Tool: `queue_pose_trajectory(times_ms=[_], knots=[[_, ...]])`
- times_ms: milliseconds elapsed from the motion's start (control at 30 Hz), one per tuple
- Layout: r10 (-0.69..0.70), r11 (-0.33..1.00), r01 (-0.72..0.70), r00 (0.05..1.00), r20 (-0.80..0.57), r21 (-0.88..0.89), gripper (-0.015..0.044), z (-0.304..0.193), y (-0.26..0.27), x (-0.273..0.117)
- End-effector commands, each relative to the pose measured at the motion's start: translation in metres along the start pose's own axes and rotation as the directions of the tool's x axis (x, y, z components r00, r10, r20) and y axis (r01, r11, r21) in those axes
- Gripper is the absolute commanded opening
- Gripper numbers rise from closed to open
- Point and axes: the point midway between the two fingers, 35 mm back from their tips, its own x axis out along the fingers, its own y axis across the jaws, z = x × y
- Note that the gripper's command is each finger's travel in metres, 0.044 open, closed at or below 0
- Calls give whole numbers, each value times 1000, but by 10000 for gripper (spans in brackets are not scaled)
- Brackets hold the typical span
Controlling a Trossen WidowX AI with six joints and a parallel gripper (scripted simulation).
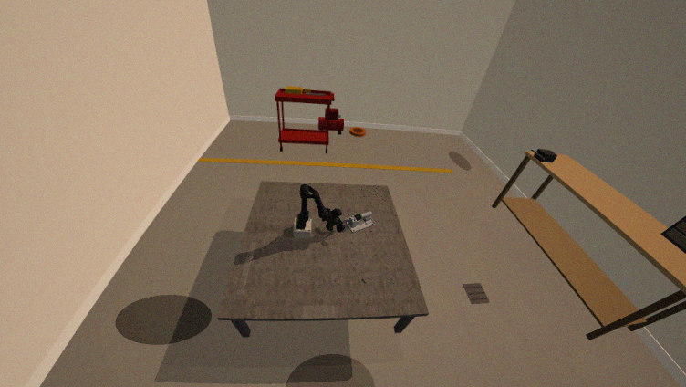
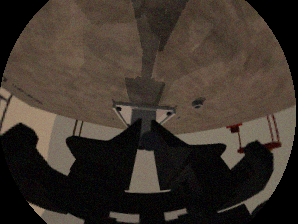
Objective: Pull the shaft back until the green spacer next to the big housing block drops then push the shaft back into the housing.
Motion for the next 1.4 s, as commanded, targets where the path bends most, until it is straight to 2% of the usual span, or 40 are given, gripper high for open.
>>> queue_pose_trajectory(times_ms=[0, 1367], knots=[[-4, 1000, 4, 1000, 1, -5, 0, 1, -1, -1], [-4, 1000, 4, 1000, 1, -5, 0, 4, -1, -4]])
